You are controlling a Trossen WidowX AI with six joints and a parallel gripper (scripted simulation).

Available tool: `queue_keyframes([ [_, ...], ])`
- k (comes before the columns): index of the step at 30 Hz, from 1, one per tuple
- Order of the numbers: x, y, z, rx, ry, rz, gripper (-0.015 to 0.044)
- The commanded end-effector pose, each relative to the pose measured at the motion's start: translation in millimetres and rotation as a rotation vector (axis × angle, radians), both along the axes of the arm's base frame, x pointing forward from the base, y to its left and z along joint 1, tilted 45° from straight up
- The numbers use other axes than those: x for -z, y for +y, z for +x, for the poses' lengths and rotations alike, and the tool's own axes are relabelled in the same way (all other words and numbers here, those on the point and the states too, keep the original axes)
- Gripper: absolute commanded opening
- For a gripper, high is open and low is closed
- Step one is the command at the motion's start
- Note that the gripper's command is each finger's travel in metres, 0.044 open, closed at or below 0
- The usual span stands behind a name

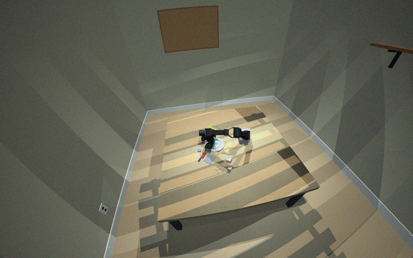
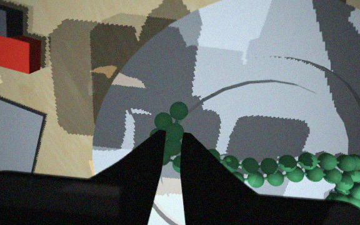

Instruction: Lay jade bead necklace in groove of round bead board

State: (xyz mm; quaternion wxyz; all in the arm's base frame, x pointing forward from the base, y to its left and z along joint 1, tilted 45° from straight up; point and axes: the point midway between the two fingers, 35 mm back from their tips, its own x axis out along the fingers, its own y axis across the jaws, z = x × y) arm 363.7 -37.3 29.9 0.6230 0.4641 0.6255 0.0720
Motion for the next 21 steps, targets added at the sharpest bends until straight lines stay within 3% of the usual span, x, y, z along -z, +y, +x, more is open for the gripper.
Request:
queue_keyframes([
  [1,-4.4,-3.3,-0.1,0.000,-0.005,0.005,0.0000],
  [21,18.2,-24.8,-7.7,0.000,-0.004,0.003,0.0000],
])
